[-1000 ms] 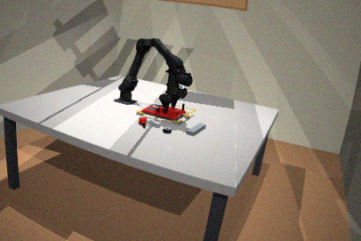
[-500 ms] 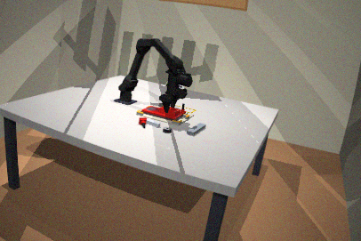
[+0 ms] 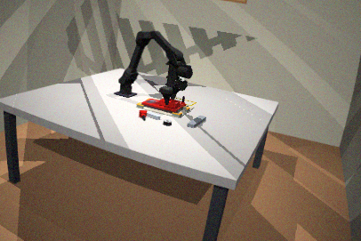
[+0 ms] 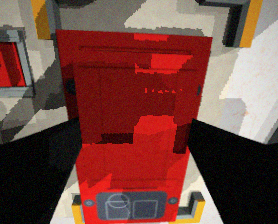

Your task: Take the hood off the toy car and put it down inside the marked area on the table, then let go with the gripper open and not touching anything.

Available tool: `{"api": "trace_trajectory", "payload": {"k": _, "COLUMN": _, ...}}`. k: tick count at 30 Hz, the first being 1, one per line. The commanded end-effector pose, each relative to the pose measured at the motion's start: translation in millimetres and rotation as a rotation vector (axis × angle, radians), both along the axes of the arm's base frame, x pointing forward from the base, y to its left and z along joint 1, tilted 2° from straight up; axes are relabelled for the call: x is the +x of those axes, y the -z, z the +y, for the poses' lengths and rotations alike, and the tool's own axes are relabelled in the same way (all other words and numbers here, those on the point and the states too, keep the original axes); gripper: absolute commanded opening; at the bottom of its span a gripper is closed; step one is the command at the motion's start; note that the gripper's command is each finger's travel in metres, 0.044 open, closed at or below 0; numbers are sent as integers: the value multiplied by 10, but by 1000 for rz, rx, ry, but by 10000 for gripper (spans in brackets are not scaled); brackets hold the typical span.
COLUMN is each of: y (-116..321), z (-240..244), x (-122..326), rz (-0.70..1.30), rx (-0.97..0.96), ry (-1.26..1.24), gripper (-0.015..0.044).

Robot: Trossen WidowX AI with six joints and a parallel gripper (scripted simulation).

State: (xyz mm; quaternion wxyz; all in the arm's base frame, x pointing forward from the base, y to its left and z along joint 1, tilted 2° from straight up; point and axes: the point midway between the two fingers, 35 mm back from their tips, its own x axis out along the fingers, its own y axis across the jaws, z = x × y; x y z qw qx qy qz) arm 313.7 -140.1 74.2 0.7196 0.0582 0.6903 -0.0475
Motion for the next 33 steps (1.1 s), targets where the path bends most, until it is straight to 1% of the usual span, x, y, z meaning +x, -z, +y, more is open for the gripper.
{"api": "trace_trajectory", "payload": {"k": 1, "y": -36, "z": -2, "x": -2, "rz": 1, "rx": -1, "ry": 0, "gripper": 0}}
{"api": "trace_trajectory", "payload": {"k": 33, "y": -244, "z": -4, "x": -10, "rz": 0, "rx": 0, "ry": 0, "gripper": 0}}
